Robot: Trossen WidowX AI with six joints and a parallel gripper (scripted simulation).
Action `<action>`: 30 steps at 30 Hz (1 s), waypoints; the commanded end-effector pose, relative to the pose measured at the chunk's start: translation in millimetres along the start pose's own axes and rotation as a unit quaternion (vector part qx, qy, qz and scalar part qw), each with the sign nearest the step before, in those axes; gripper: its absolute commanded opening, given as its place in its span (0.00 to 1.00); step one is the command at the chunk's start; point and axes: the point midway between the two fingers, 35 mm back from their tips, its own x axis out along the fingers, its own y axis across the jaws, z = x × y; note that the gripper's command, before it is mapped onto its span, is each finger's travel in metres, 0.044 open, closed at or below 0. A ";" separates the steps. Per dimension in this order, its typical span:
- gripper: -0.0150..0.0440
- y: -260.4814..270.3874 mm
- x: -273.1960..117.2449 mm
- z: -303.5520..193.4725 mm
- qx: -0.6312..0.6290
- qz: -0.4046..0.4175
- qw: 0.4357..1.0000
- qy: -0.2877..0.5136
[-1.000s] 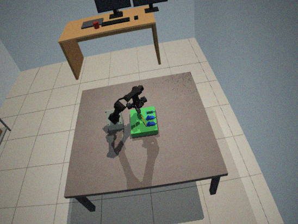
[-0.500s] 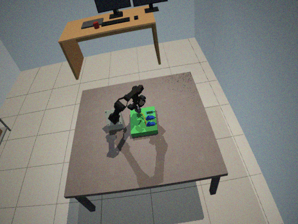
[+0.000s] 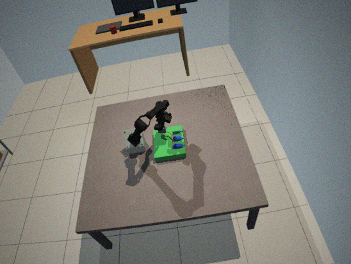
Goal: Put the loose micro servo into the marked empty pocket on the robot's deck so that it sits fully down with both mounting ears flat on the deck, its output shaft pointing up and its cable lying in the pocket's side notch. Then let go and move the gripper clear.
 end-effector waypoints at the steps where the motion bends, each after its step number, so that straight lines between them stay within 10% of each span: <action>1: 0.25 1.2 -0.7 -0.1 -0.060 0.003 0.998 0.001; 30: 0.25 21.3 -1.2 63.8 -0.153 0.003 0.988 -0.001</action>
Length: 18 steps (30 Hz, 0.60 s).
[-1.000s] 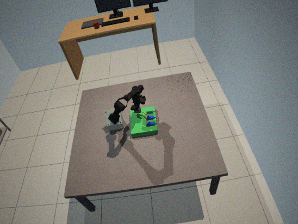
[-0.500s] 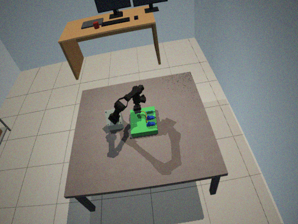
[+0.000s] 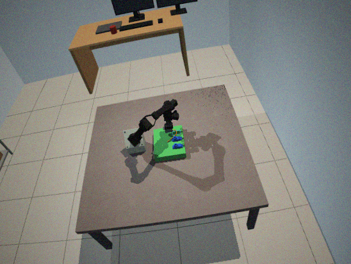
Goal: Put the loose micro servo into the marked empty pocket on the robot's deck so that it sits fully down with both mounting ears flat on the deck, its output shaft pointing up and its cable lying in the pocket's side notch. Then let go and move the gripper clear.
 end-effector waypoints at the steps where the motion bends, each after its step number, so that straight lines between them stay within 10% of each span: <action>1: 0.25 0.2 -2.6 15.8 -0.001 0.000 1.000 -0.005; 18: 0.25 -0.4 0.6 55.0 -0.002 0.000 1.000 -0.006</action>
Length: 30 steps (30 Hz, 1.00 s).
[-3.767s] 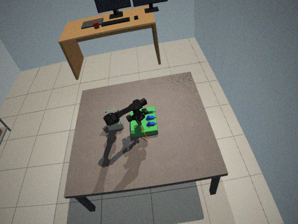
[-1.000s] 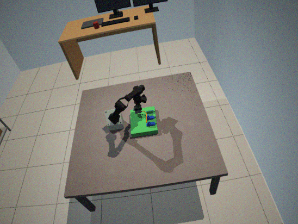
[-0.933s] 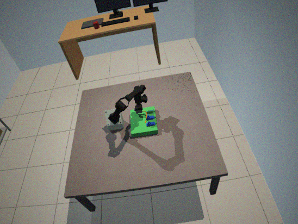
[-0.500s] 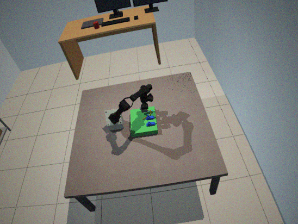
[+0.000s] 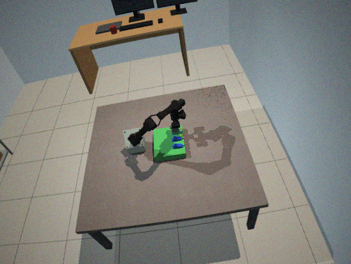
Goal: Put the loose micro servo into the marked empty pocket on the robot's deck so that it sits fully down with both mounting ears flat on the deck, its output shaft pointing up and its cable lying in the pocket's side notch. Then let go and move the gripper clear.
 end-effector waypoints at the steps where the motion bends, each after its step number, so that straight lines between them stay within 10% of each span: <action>1: 0.25 0.8 1.2 2.0 -0.002 0.000 1.000 -0.004; 30: 0.25 0.2 25.8 2.0 -0.002 -0.001 1.000 -0.004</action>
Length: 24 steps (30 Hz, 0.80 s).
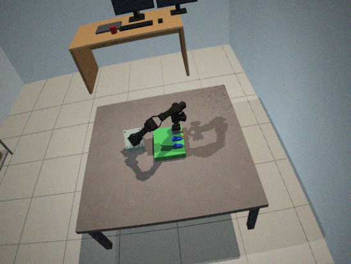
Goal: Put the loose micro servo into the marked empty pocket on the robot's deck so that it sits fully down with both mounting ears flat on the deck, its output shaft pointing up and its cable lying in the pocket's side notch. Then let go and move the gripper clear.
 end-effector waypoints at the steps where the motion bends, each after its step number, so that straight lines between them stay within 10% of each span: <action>1: 0.25 0.6 2.7 0.2 -0.003 -0.001 1.000 -0.003; 24: 0.25 0.3 27.4 0.4 -0.003 -0.002 1.000 -0.003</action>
